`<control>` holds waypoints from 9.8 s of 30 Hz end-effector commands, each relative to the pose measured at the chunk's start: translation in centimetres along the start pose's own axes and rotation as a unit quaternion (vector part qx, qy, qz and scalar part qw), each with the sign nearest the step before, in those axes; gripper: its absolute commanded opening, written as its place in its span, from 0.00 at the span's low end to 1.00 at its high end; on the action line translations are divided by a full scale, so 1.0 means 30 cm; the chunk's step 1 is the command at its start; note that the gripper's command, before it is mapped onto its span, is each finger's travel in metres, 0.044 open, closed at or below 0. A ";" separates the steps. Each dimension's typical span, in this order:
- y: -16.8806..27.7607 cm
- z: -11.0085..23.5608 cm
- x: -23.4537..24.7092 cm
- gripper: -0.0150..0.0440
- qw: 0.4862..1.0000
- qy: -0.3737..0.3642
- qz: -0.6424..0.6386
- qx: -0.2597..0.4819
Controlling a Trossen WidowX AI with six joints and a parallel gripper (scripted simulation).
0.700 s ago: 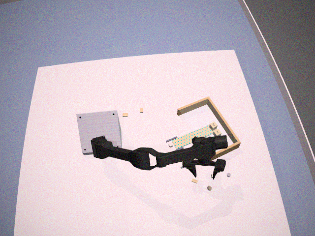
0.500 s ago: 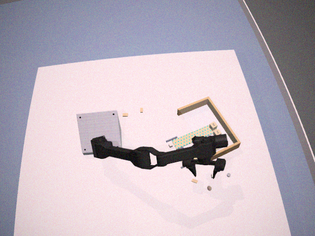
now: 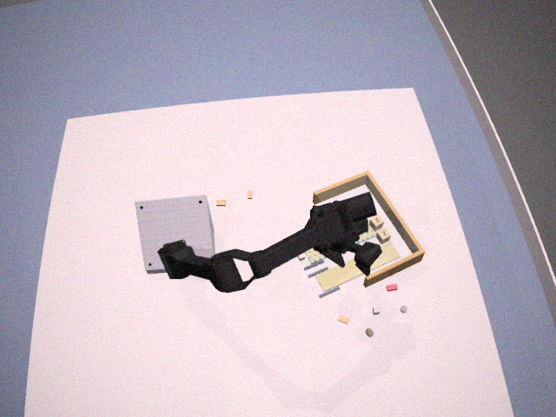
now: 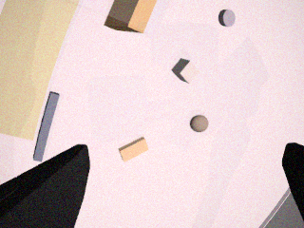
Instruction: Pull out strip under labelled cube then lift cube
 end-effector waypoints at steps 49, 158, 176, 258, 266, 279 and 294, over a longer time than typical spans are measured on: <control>-0.238 0.118 0.435 0.25 0.946 -0.213 -0.238 -0.057; -0.247 -0.154 0.562 0.25 0.945 -0.253 -0.208 0.003; -0.250 -0.160 0.563 0.25 0.945 -0.253 -0.208 0.003; 0.064 -0.090 0.777 0.25 0.945 -0.254 -0.205 0.005; 0.095 -0.082 0.797 0.25 0.945 -0.254 -0.205 0.005; 0.150 -0.069 0.833 0.25 0.945 -0.254 -0.205 0.005; 0.212 -0.054 0.873 0.25 0.945 -0.254 -0.204 0.005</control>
Point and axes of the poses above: the point midway between the two fingers, 35 mm back from their tips, its own z axis back along the fingers, its own x axis across the jaws, y = z × x, the point moved 1 cm from there along z, back along the fingers, and after that the axes turned 11 degrees about z, right-handed, at the moved point
